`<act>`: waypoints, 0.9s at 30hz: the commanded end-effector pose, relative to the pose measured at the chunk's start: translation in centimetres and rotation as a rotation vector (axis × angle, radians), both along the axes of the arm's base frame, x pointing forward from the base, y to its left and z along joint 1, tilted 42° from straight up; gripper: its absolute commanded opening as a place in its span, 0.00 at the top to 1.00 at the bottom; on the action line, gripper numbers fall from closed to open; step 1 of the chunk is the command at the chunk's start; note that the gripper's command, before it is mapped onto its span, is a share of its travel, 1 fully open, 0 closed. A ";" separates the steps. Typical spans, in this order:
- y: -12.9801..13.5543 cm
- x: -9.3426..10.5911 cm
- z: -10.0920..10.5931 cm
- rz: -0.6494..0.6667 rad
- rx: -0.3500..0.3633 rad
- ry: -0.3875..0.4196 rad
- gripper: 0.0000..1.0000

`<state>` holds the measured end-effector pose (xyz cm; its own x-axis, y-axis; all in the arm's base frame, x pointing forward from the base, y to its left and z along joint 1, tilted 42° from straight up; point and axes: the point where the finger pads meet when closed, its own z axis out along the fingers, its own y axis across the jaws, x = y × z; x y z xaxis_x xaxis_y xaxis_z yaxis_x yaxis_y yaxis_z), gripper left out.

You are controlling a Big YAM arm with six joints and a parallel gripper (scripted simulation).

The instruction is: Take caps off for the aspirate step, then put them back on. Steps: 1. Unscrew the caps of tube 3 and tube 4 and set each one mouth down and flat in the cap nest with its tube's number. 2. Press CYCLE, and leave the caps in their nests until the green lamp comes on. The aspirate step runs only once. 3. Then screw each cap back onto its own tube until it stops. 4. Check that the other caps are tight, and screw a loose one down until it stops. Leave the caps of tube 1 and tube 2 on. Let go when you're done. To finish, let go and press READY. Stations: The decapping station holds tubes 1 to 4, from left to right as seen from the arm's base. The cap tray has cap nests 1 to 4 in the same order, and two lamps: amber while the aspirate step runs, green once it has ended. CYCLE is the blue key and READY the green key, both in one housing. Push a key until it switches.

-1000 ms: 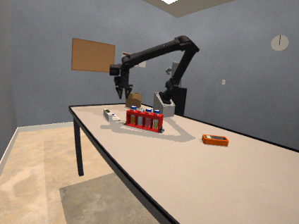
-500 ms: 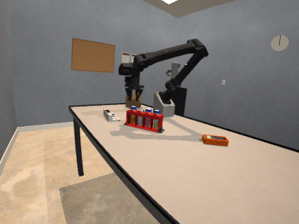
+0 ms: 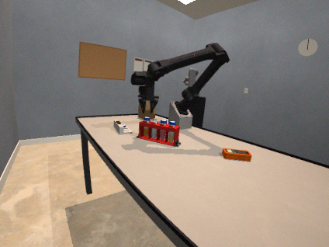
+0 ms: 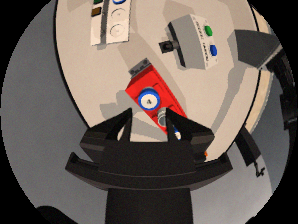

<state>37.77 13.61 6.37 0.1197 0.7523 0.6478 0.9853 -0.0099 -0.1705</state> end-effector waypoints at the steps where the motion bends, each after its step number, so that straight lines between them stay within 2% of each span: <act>1: 1.2 -0.4 -1.4 -0.001 0.002 0.020 0.51; 7: 2.3 -0.7 -2.7 -0.001 0.001 0.020 0.51; 9: 2.0 -0.5 -2.5 -0.009 0.002 0.014 0.51; 10: 1.7 0.4 -1.6 -0.010 0.002 -0.012 0.51; 13: 1.1 0.1 -1.7 -0.034 0.004 -0.010 0.51; 16: 1.7 0.4 -1.6 -0.010 0.002 -0.012 0.51; 17: 2.2 -0.6 -2.4 -0.004 0.002 0.010 0.51; 27: 2.7 -0.7 -3.1 -0.001 0.001 0.018 0.51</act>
